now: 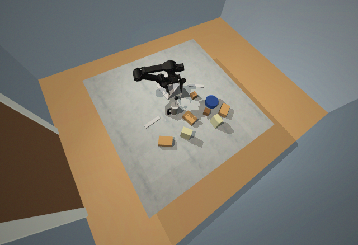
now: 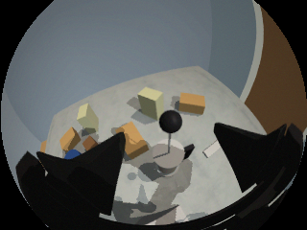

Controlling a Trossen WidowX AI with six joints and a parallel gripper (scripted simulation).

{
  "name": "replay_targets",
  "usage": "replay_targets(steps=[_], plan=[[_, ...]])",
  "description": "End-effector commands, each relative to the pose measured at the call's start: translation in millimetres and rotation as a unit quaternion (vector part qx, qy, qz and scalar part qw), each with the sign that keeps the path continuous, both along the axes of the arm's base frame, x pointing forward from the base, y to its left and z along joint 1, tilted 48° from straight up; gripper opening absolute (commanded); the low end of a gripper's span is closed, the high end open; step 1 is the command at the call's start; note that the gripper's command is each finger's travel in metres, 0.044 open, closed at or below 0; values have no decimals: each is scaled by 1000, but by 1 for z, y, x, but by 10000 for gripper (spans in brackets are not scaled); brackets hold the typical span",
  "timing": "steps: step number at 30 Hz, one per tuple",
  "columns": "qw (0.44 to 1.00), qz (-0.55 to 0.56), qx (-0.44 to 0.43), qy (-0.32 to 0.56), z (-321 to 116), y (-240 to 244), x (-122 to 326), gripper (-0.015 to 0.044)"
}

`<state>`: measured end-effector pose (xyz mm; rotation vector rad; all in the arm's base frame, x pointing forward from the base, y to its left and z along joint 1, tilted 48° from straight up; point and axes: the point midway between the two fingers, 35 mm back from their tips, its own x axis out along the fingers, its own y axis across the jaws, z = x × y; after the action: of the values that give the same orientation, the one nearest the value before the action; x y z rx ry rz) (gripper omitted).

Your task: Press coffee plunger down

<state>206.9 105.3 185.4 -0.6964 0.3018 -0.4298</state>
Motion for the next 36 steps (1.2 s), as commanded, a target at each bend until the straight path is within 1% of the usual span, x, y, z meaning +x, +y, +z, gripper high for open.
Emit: replay_targets(steps=[1, 18, 36], plan=[[1000, -3, 1, 3, -3, -4, 2, 440], [1000, -7, 6, 10, -14, -11, 17, 440], [1000, -13, -10, 1, -4, -19, 33, 440]])
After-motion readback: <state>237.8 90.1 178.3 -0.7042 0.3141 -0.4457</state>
